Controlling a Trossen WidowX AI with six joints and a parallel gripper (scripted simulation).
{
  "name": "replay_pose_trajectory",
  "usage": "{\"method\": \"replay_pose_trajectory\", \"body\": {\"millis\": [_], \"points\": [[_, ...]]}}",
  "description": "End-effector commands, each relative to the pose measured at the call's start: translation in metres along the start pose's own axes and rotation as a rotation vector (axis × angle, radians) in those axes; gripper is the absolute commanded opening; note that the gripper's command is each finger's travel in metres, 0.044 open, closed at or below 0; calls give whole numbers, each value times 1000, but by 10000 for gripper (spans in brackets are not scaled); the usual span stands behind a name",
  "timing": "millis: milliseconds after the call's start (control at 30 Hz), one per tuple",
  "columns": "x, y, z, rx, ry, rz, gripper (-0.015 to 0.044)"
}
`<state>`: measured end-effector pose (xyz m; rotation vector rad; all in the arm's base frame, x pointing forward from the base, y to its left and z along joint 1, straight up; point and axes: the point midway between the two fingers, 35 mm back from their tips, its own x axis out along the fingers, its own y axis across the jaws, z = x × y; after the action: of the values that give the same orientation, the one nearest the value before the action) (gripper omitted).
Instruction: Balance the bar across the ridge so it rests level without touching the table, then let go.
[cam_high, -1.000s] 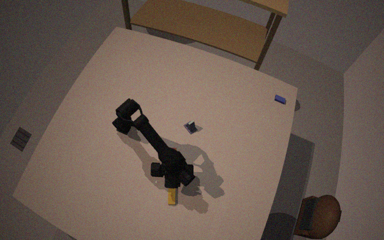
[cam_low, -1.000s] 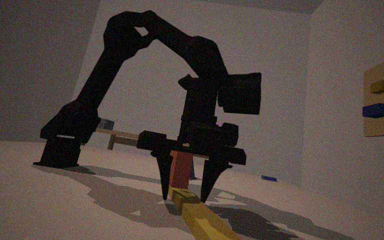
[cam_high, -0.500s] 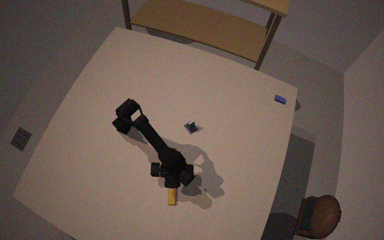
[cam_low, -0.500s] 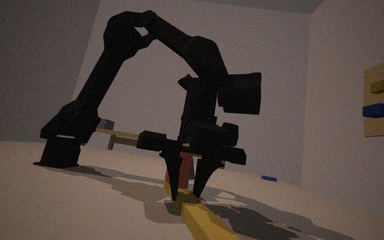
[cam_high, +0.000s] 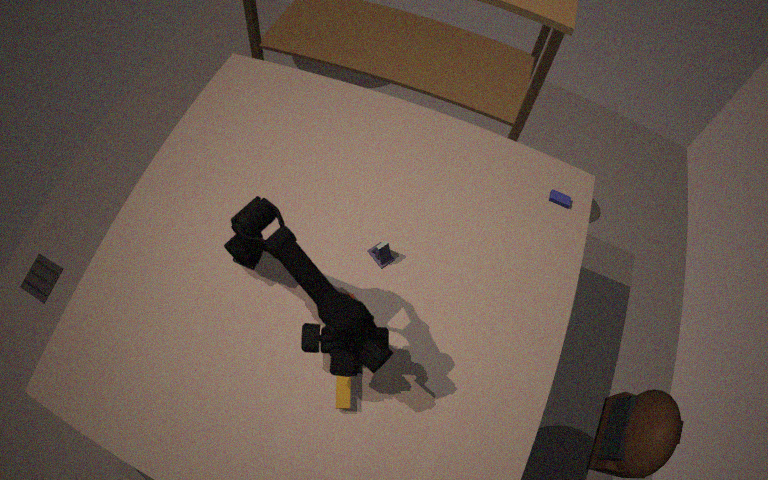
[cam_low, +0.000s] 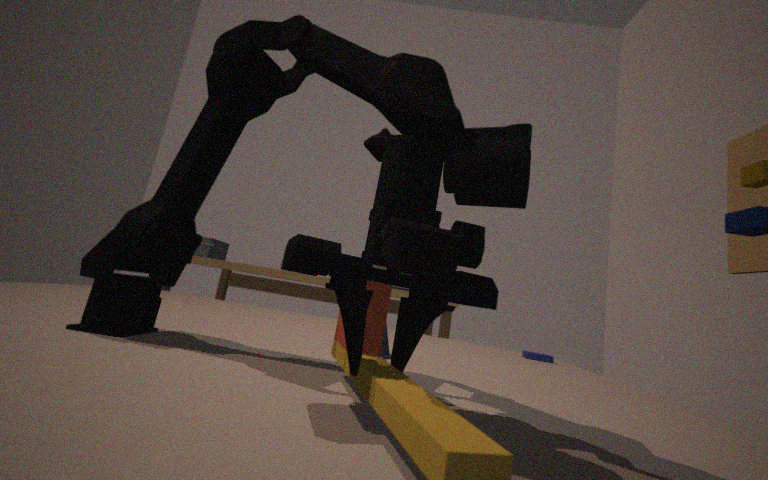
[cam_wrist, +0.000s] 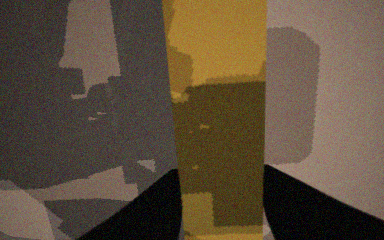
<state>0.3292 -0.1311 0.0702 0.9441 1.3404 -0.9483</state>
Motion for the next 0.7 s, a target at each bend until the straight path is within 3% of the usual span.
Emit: {"method": "replay_pose_trajectory", "body": {"millis": [0, 667], "points": [[-13, 2, 2, -1, -9, 12, 0], [-64, 1, 1, -3, -7, 14, 0]]}}
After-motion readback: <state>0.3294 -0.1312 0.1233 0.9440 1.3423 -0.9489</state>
